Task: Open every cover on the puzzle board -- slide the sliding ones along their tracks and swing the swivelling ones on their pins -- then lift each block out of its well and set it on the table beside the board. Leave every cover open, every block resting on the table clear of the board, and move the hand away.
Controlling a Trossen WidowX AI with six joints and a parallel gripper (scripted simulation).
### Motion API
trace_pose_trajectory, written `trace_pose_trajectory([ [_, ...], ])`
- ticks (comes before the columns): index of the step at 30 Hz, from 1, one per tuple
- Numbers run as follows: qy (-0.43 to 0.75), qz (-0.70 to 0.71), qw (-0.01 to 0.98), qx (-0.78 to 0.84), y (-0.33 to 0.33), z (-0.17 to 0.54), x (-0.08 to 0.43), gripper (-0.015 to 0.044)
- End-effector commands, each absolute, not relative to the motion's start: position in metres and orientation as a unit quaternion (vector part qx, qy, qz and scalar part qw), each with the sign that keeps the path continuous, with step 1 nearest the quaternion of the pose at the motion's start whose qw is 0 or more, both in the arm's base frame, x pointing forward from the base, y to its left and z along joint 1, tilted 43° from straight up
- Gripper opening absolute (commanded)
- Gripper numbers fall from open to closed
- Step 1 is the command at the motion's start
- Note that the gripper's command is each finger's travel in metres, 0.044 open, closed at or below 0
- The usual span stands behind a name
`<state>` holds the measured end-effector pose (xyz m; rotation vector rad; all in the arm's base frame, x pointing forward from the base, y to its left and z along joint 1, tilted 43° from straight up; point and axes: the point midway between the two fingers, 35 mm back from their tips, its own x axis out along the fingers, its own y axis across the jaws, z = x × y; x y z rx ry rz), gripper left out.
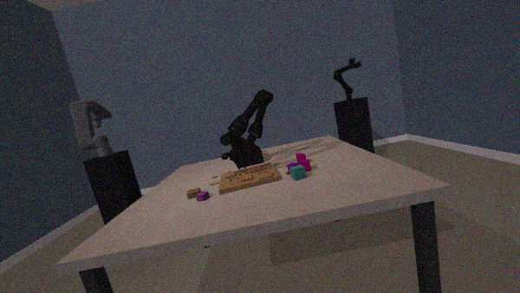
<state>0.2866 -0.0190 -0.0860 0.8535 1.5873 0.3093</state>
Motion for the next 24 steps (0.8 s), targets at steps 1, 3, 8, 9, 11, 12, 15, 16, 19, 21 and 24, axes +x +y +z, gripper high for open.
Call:
trace_pose_trajectory([
  [1, 0.686, 0.134, 0.611, 0.372, -0.019, -0.086, 0.287, 0.0144],
  [3, 0.686, 0.134, 0.611, 0.372, -0.019, -0.086, 0.287, 0.0144],
  [8, 0.686, 0.134, 0.611, 0.372, -0.017, -0.088, 0.287, 0.0144],
  [9, 0.686, 0.134, 0.611, 0.372, -0.017, -0.088, 0.287, 0.0144],
  [11, 0.686, 0.134, 0.611, 0.372, -0.015, -0.09, 0.287, 0.0144],
  [12, 0.686, 0.134, 0.611, 0.372, -0.015, -0.09, 0.287, 0.0144],
  [15, 0.686, 0.134, 0.611, 0.372, -0.013, -0.093, 0.287, 0.0144],
  [16, 0.686, 0.134, 0.611, 0.372, -0.012, -0.093, 0.287, 0.0144],
  [19, 0.686, 0.134, 0.611, 0.372, -0.01, -0.095, 0.287, 0.0144],
  [21, 0.686, 0.134, 0.611, 0.372, -0.009, -0.097, 0.287, 0.0144],
  [24, 0.686, 0.134, 0.61, 0.372, -0.007, -0.099, 0.287, 0.0144],
])
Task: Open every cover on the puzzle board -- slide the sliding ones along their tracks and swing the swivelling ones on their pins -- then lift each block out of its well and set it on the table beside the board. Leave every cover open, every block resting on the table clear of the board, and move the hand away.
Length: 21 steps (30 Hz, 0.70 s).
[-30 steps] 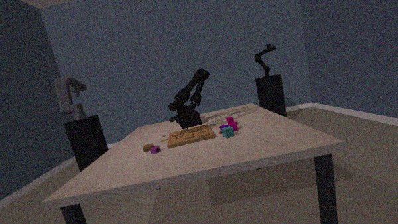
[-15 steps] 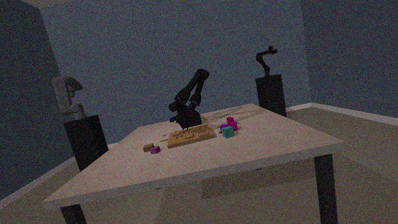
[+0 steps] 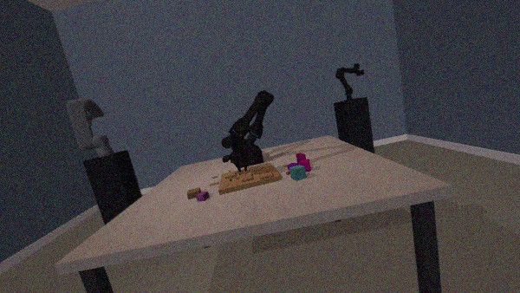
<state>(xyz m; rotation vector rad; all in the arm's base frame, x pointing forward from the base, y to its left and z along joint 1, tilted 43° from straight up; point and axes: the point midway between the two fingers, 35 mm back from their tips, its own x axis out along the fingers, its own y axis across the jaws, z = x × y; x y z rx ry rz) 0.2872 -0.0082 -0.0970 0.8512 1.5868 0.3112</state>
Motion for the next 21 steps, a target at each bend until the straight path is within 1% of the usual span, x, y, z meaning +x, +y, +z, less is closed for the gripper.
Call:
trace_pose_trajectory([
  [1, 0.686, 0.134, 0.61, 0.372, -0.006, -0.099, 0.287, 0.0144],
  [21, 0.686, 0.135, 0.61, 0.372, 0.004, -0.11, 0.288, 0.0144],
])
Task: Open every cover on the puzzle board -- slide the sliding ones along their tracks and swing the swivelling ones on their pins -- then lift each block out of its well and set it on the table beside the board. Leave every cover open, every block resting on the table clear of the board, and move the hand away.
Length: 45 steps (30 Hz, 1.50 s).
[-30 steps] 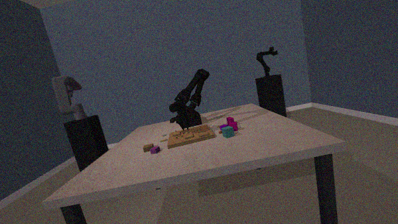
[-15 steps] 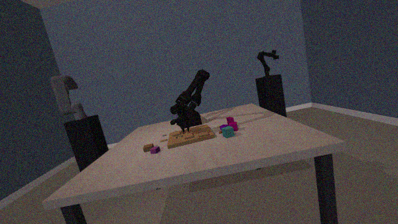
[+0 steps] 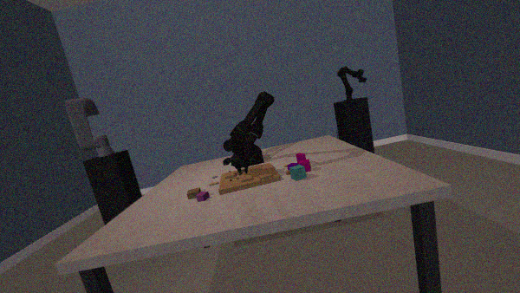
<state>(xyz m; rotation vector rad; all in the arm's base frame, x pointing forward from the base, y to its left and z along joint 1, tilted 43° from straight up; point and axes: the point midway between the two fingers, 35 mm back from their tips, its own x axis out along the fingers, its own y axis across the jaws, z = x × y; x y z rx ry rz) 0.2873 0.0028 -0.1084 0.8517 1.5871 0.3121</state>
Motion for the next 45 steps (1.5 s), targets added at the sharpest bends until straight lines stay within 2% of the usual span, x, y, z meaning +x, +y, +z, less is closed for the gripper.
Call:
trace_pose_trajectory([
  [1, 0.688, 0.135, 0.611, 0.369, 0.003, -0.108, 0.287, 0.0137],
  [10, 0.688, 0.135, 0.611, 0.369, 0.003, -0.108, 0.287, 0.008],
  [45, 0.687, 0.134, 0.611, 0.371, -0.025, -0.08, 0.287, 0.008],
])
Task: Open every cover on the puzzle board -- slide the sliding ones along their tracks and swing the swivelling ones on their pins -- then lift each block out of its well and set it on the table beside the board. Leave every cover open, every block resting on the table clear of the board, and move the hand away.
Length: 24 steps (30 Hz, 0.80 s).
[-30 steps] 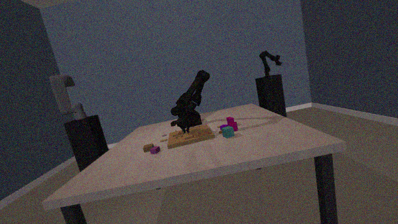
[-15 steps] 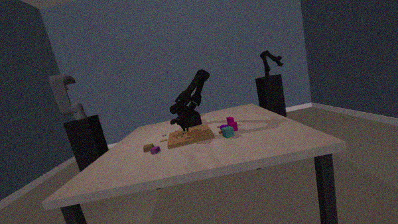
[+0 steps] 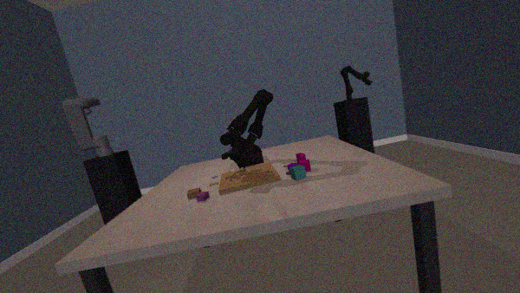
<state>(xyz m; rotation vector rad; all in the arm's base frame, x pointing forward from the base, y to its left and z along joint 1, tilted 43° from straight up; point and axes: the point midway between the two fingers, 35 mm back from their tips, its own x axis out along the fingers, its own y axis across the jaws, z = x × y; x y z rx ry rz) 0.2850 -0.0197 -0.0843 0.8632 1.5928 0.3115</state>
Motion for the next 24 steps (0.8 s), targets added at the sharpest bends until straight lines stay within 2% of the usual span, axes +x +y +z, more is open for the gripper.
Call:
trace_pose_trajectory([
  [1, 0.687, 0.134, 0.611, 0.371, -0.025, -0.079, 0.287, 0.008],
  [24, 0.687, 0.133, 0.611, 0.371, -0.06, -0.042, 0.285, 0.008],
])
